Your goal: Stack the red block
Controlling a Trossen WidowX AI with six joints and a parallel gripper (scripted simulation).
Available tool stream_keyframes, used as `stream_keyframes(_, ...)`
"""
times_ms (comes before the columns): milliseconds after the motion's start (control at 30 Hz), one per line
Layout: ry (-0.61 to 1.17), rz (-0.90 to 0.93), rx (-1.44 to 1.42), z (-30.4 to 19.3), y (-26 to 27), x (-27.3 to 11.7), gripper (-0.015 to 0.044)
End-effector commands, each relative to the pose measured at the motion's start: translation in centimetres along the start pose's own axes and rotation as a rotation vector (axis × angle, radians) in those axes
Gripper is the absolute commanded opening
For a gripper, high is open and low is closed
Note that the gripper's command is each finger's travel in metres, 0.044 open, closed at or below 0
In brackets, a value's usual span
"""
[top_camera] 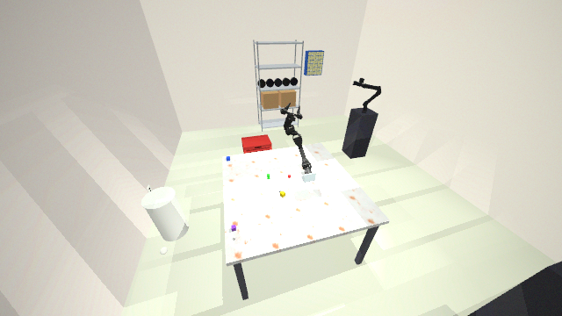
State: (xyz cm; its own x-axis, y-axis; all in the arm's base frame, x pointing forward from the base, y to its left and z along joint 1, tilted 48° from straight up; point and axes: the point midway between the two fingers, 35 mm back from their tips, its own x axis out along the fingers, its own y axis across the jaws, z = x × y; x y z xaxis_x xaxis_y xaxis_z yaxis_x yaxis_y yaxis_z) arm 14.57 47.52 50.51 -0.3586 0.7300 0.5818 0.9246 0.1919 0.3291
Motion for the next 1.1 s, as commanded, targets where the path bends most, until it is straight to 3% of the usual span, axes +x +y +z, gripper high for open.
stream_keyframes(0, -0.004, 0.005, 0.012, 0.1, 0.1, -0.1, 0.0426)
stream_keyframes(300, -0.170, 0.332, 0.594, 5.5, 4.9, -4.1, 0.0440)
stream_keyframes(567, -0.212, 0.746, 1.082, 10.5, 8.1, -10.8, 0.0440)
stream_keyframes(833, -0.116, 1.237, 1.468, 14.5, 9.1, -19.6, 0.0440)
stream_keyframes(1067, 0.099, 1.706, 1.678, 16.6, 8.1, -28.2, 0.0440)
